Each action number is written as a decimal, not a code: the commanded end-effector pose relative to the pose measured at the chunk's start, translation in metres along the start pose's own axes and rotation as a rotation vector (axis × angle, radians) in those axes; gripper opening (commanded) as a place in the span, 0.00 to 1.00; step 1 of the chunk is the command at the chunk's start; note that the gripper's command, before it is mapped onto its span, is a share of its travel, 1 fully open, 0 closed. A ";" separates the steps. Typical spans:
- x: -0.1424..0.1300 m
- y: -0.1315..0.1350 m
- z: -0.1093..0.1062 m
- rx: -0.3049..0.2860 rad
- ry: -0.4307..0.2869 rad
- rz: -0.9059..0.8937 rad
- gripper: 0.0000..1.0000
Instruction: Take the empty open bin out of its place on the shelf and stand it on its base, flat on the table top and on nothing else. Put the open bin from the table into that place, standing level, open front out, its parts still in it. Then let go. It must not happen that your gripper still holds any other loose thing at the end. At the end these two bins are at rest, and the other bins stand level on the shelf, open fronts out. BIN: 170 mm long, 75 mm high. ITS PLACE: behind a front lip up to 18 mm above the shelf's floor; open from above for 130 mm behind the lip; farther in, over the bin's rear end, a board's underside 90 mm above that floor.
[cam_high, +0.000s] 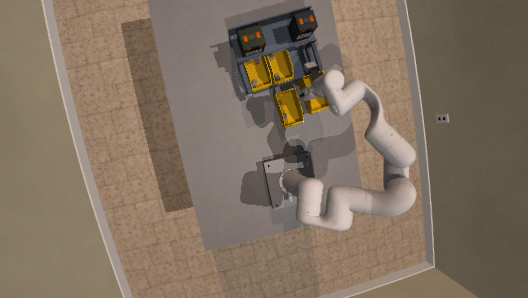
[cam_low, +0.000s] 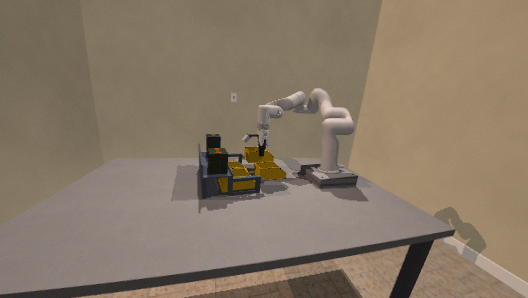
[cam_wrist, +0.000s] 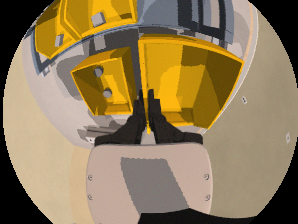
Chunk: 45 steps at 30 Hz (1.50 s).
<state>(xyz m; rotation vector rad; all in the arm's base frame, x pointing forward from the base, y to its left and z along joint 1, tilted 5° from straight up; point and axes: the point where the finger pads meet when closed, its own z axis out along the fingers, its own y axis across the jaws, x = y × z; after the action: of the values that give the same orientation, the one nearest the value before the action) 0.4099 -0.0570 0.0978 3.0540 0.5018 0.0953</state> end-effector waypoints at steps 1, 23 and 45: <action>0.001 0.000 -0.010 -0.002 0.004 0.000 0.00; 0.001 0.000 -0.026 -0.002 0.004 0.000 0.00; -0.003 -0.039 -0.026 -0.002 0.004 0.000 0.00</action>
<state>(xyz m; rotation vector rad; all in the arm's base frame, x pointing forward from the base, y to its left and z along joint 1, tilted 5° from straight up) 0.3979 -0.0338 0.1203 3.0541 0.5013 0.0956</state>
